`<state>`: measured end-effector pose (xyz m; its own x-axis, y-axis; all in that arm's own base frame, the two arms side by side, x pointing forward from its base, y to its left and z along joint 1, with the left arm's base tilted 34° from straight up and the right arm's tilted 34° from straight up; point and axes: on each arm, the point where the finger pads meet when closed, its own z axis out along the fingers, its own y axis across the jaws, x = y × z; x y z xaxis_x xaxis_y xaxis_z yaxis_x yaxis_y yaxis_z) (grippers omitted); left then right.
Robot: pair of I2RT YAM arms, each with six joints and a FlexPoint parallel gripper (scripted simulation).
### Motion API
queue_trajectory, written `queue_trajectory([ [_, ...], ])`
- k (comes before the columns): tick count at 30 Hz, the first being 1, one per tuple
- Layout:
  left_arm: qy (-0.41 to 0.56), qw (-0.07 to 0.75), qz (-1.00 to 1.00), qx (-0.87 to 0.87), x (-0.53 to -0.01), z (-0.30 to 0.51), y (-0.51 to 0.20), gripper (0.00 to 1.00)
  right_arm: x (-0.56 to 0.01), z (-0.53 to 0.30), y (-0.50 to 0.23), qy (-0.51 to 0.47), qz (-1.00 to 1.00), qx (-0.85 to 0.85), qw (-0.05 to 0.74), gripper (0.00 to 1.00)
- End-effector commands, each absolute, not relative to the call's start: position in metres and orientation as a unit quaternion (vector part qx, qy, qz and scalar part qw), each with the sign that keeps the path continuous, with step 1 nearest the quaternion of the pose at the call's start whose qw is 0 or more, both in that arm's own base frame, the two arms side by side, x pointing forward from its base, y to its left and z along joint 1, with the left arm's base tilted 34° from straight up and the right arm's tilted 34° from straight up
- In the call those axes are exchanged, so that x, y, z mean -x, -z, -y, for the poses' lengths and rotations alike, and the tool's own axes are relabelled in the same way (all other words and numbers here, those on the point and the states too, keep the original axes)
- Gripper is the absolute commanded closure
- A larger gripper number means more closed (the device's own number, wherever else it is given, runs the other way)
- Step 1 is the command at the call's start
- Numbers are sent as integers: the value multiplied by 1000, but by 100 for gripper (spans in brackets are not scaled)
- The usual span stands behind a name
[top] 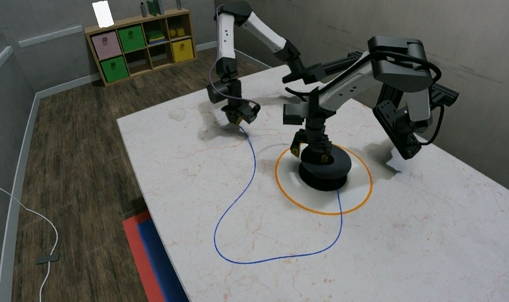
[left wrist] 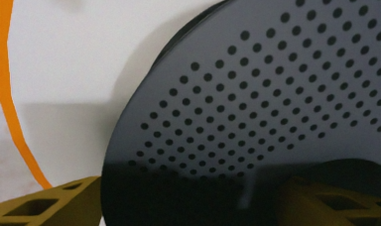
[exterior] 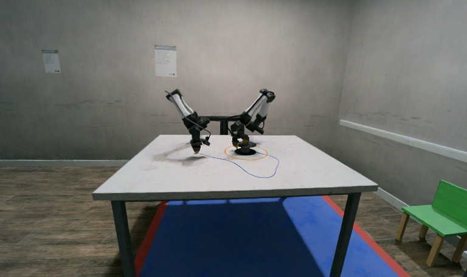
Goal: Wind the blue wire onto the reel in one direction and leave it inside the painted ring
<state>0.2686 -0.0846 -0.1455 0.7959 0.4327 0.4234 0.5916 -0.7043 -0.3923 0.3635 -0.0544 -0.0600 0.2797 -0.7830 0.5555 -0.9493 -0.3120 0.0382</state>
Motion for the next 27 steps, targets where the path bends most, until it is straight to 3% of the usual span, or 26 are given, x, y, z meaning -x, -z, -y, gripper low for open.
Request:
queue_trajectory([
  [1,158,244,282,914,-279,95,145,19,-370,51,61,-227,557,-778,182,100],
  [16,158,244,282,914,-279,95,145,40,-369,50,60,-228,558,-777,181,100],
  [27,177,231,353,889,-287,85,143,40,-368,50,59,-228,559,-777,181,100],
])
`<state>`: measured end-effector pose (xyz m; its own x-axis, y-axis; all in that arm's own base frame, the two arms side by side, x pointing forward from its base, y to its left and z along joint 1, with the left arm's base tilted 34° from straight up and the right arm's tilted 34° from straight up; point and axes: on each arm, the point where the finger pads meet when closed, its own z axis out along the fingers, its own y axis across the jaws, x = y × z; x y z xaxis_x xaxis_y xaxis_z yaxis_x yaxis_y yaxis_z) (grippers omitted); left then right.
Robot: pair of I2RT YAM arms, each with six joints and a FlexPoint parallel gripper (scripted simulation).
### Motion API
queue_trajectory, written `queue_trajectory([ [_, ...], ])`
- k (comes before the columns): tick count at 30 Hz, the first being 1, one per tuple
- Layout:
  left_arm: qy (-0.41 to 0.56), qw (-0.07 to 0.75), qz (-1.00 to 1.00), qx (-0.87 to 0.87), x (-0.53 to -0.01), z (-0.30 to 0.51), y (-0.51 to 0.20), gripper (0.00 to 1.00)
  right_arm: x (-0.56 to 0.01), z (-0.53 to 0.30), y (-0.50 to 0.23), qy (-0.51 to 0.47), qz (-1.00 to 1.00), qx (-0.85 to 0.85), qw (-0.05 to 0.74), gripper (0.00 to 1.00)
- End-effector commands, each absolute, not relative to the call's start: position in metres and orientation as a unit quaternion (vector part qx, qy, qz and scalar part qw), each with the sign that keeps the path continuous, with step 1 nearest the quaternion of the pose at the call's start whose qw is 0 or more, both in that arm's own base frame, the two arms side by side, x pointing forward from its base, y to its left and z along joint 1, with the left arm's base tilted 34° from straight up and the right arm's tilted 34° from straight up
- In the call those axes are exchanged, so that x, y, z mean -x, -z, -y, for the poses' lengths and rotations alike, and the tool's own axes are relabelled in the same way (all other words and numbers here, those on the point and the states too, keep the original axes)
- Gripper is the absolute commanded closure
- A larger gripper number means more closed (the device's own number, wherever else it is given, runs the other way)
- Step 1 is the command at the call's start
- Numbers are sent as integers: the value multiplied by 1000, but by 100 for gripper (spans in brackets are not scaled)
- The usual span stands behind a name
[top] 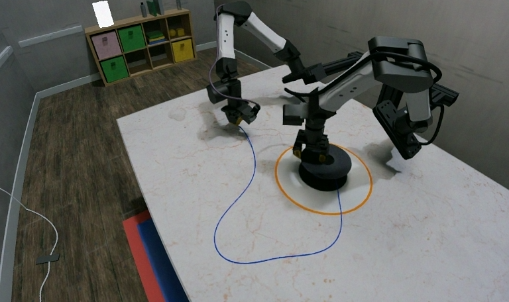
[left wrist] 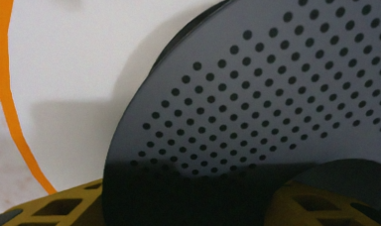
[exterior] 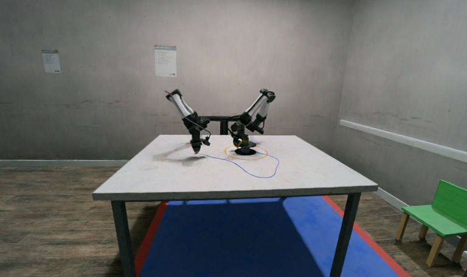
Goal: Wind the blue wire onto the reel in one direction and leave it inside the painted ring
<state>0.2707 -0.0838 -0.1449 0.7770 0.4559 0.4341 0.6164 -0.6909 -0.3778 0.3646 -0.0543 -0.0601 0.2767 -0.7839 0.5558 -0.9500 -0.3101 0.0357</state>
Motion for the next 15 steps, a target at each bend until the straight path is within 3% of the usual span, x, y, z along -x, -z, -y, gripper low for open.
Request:
queue_trajectory([
  [1,182,228,371,882,-289,83,142,40,-368,50,59,-228,559,-776,181,100],
  [15,249,145,670,684,-308,30,103,40,-367,50,58,-231,574,-765,177,100],
])
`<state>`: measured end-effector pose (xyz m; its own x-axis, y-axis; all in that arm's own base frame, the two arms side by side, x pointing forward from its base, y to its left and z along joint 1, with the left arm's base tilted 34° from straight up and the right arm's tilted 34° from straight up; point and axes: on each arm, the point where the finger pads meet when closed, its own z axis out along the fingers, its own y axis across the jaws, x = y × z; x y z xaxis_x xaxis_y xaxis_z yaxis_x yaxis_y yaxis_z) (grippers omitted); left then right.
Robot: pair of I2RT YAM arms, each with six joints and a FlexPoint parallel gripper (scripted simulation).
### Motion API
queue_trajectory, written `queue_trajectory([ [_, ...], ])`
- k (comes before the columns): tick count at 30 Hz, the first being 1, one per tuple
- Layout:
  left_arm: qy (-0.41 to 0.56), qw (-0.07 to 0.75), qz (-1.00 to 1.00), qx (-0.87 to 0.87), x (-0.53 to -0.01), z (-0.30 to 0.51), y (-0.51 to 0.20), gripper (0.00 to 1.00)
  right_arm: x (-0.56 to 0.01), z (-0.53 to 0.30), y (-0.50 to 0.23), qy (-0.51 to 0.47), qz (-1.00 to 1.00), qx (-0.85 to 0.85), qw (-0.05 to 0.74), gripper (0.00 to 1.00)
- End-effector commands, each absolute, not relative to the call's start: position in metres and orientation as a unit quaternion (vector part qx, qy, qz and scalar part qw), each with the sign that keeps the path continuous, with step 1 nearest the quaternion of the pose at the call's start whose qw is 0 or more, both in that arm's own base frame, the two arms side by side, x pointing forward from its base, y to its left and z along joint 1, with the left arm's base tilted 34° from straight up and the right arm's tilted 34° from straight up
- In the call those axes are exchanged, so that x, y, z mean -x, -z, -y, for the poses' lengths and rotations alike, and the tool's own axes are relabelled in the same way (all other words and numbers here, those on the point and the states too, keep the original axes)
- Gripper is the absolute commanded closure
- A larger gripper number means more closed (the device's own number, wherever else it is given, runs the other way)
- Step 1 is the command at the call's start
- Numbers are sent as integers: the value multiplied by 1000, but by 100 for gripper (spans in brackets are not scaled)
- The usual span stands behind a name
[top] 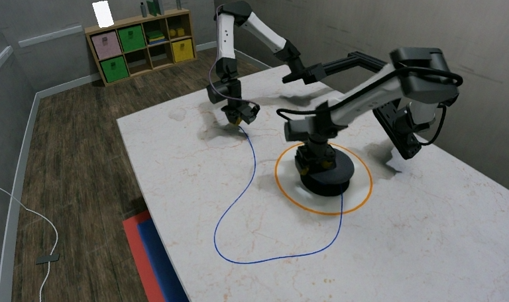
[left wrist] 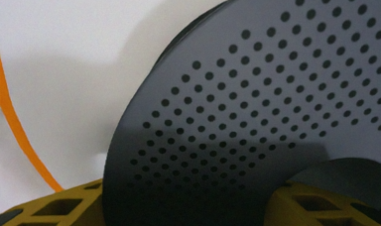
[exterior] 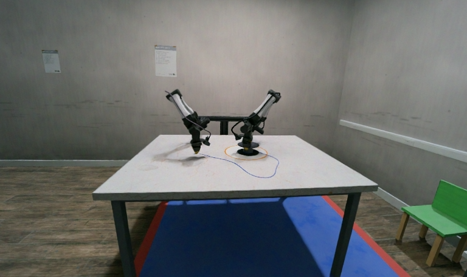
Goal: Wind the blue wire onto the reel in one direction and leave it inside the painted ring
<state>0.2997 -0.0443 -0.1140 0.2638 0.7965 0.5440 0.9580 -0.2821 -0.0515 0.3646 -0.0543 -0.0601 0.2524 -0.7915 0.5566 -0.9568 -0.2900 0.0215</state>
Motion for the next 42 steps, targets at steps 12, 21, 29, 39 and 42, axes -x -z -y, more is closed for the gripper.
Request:
queue_trajectory([
  [12,278,54,864,417,-257,-13,85,40,-366,49,57,-228,559,-776,181,100],
  [21,281,-5,934,220,-209,-7,96,40,-365,49,57,-219,523,-801,191,100],
  [29,268,-67,961,25,-198,11,111,40,-365,49,56,-214,502,-814,197,100],
  [39,247,-123,947,-165,-199,18,114,40,-366,48,55,-215,506,-812,196,100],
  [42,233,-156,918,-280,-200,17,113,40,-367,48,55,-218,519,-804,192,100],
])
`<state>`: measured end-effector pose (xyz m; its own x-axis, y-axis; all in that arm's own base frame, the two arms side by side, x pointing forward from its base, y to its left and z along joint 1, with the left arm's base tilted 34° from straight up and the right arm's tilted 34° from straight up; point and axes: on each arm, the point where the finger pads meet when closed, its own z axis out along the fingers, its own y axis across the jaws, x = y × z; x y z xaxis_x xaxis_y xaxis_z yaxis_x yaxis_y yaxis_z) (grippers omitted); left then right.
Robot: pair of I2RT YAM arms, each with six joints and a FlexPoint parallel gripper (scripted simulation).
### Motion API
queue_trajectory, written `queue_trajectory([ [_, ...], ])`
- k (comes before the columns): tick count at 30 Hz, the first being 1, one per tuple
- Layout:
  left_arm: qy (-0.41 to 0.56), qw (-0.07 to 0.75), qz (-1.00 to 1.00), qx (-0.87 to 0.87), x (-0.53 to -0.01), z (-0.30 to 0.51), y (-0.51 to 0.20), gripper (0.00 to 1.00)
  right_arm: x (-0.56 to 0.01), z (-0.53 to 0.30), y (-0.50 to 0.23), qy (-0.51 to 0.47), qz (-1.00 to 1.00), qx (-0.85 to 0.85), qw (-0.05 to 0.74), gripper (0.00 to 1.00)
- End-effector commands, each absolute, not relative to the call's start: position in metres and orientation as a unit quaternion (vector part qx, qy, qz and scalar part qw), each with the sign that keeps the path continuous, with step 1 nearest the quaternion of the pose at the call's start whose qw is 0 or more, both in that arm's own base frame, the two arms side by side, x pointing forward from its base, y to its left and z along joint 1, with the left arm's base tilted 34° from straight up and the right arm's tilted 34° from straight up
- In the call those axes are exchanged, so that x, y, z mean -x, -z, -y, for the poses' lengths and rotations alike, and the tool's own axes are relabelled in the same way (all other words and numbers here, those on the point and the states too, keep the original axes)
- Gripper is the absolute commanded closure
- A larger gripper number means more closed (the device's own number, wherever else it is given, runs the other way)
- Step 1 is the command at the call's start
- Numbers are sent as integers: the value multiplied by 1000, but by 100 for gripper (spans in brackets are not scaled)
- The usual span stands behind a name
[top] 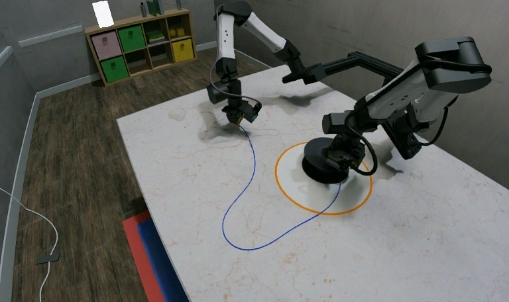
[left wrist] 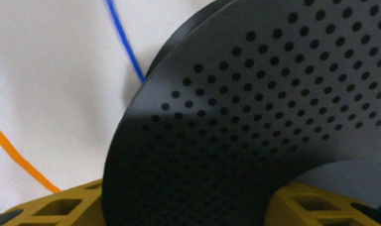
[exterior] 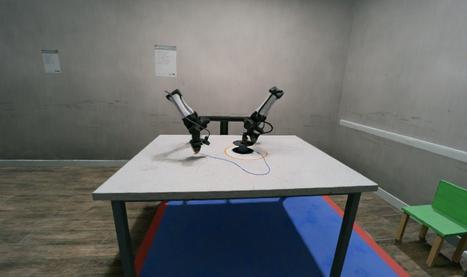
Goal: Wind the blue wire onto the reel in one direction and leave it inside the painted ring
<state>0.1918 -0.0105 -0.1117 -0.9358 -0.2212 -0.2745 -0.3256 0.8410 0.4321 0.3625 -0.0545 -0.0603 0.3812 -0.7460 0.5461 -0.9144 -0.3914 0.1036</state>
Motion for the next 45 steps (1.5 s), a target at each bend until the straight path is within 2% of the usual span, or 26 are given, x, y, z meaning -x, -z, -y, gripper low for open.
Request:
queue_trajectory([
  [1,-230,163,-910,306,-201,16,113,40,-367,48,55,-219,522,-802,191,100],
  [3,-224,176,-890,355,-202,15,112,40,-367,48,55,-221,529,-797,190,100],
  [12,-222,188,-870,398,-202,15,112,15,-370,47,54,-226,549,-784,184,100],
  [17,-222,188,-870,398,-204,24,115,15,-371,47,54,-226,551,-782,183,100],
  [25,-222,188,-870,398,-196,40,76,15,-370,46,56,-226,553,-781,183,100],
  [34,-229,179,-885,363,-182,36,83,15,-370,46,57,-227,554,-780,182,100],
  [39,-255,141,-931,219,-204,21,76,15,-370,47,58,-227,555,-780,182,100],
  [45,-280,96,-953,60,-265,21,65,15,-369,48,59,-227,555,-780,182,100],
])
